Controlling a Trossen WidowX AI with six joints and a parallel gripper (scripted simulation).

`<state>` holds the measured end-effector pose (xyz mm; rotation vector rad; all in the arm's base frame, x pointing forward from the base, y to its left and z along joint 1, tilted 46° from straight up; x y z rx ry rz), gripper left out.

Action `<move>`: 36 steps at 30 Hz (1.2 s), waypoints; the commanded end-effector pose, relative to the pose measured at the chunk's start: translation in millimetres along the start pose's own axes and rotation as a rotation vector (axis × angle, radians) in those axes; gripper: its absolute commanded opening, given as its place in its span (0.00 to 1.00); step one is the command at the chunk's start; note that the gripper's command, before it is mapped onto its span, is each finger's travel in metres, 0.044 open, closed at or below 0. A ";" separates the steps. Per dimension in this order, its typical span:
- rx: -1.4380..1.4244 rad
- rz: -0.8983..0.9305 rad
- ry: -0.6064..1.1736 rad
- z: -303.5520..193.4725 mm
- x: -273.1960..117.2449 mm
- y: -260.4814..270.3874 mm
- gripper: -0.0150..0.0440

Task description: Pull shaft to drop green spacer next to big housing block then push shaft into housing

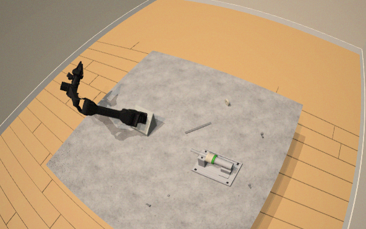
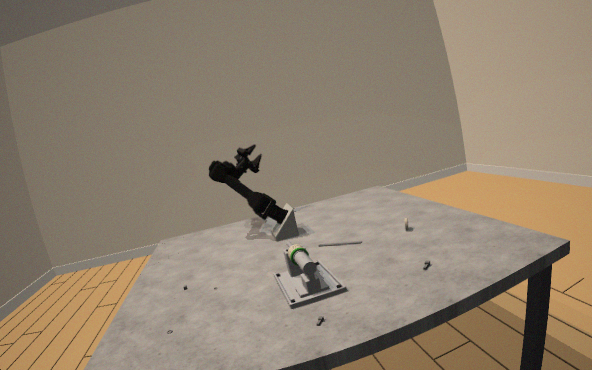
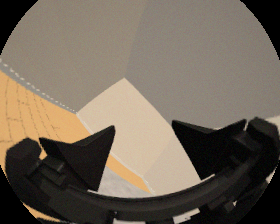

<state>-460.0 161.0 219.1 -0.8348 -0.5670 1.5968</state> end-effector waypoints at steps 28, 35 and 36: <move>1.088 -0.671 0.421 -244.9 227.6 -231.8 1.00; 1.372 -0.975 0.436 -343.2 226.7 -297.8 1.00; 1.410 -1.022 0.432 -357.3 223.8 -306.4 1.00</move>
Point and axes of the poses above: the point midway between the two fingers, 35 mm back from their tips, its own x axis out along the fingers, its own y axis across the jaws, z = x × y, the point moved 8 cm from there along -x, back along the fingers, and after that the axes turned 4 degrees about -x, right-handed, at the moved point
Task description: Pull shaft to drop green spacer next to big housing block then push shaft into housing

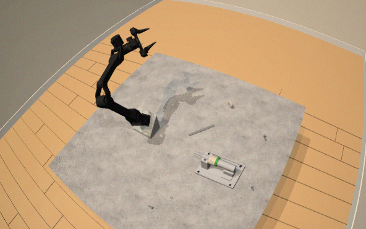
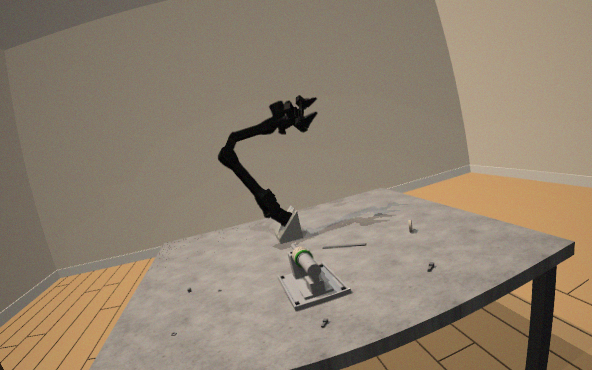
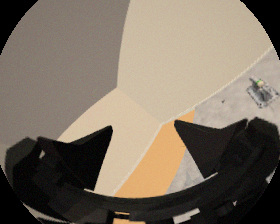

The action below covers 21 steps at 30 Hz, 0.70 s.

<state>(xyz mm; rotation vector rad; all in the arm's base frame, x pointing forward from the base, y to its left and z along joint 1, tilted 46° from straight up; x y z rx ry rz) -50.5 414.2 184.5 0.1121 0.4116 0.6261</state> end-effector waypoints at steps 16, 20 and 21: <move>1.062 -0.561 -0.321 79.4 133.6 -262.8 1.00; 1.299 -0.656 -0.472 86.2 131.4 -327.4 1.00; 1.357 -0.677 -0.514 87.2 129.2 -343.1 1.00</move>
Point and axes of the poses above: the point midway between the two fingers, 35 mm back from their tips, its own x axis out along the fingers, its own y axis across the jaws, z = x × y, the point moved 8 cm from there along -x, back along the fingers, and after that the axes turned 4 degrees about -x, right-handed, at the moved point
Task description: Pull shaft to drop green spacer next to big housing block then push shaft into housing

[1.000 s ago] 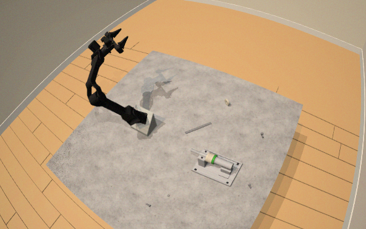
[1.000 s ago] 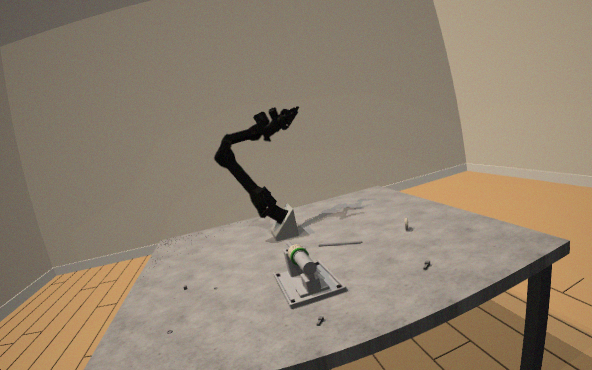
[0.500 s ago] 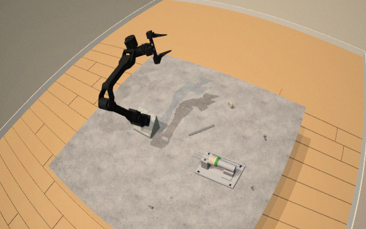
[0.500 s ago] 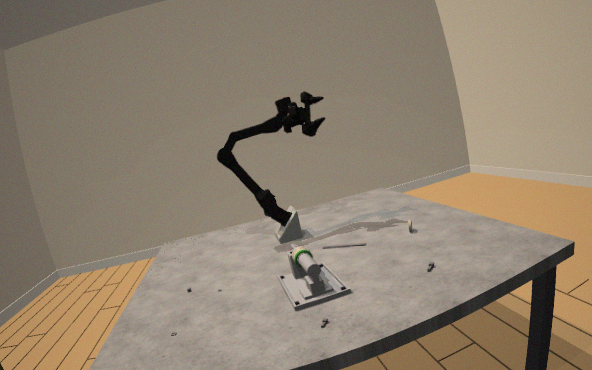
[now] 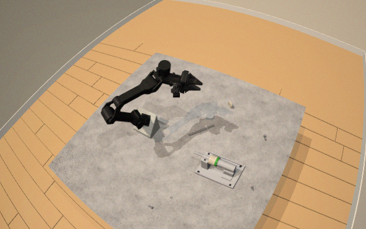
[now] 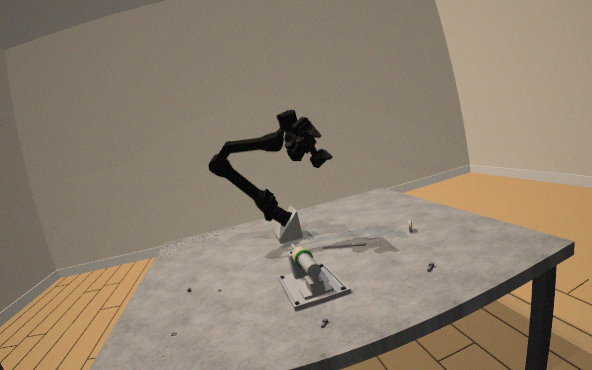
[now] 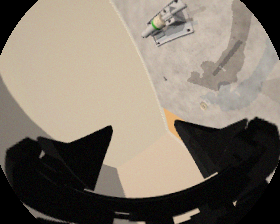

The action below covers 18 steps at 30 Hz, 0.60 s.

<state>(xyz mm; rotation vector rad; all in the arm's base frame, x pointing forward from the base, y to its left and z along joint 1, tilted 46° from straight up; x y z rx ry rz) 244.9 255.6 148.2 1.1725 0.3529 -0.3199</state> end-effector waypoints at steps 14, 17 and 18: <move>1.117 -0.058 -0.578 218.4 70.5 -93.8 1.00; 1.207 -0.040 -0.633 233.3 68.3 -105.3 1.00; 1.207 -0.040 -0.633 233.3 68.3 -105.3 1.00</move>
Point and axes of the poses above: the point midway between the two fingers, 35 mm back from their tips, its own x axis out along the fingers, its own y axis across the jaws, z = x × y, the point moved 8 cm from there along -x, back along the fingers, and after that the axes turned 4 degrees about -x, right-handed, at the moved point
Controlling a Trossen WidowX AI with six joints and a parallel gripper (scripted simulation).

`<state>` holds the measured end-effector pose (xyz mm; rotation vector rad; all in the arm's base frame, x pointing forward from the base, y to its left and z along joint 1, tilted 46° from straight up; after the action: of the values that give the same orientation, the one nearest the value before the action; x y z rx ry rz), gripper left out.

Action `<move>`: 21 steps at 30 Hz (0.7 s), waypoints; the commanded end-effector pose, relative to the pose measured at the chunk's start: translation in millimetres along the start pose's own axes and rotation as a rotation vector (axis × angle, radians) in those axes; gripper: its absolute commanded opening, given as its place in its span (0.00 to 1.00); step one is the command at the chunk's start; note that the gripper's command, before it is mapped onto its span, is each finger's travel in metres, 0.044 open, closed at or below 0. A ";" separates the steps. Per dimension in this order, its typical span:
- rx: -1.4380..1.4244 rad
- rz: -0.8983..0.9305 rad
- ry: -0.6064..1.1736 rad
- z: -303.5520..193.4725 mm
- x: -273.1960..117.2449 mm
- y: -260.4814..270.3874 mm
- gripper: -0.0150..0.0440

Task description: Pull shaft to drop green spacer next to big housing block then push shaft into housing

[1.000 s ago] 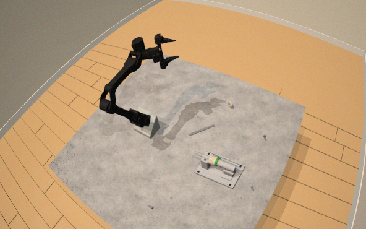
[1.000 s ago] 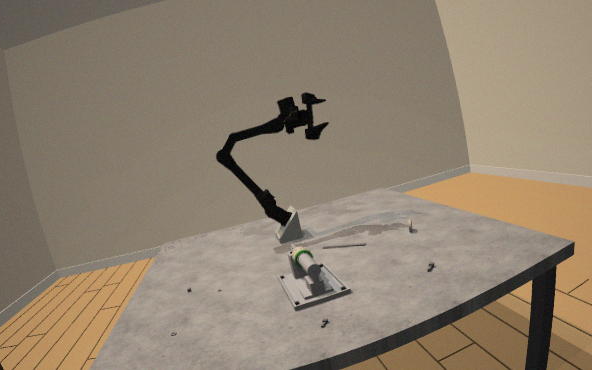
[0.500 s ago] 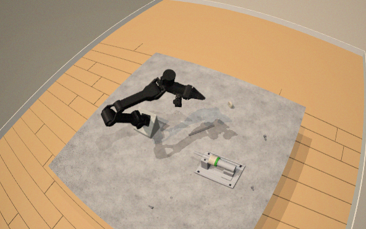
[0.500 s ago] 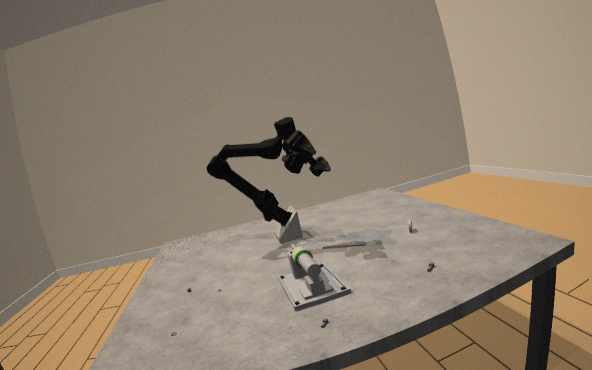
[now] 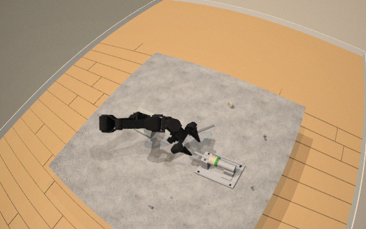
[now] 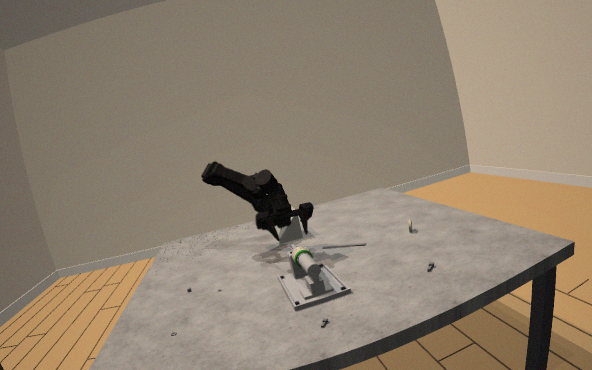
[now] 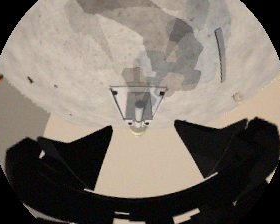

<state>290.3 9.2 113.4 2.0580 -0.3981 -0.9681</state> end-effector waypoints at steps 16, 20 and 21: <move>0.092 0.004 -0.021 11.3 4.3 2.7 1.00; 0.092 0.004 -0.021 11.3 4.3 2.7 1.00; 0.092 0.004 -0.021 11.3 4.3 2.7 1.00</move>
<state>284.9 -1.0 109.3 2.1268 -0.4615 -0.9861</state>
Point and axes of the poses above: the point midway between the two fingers, 35 mm back from their tips, its own x axis out along the fingers, its own y axis across the jaws, z = x × y, the point moved 8 cm from there along -x, back along the fingers, and after that the axes turned 4 degrees about -x, right-handed, at the moved point
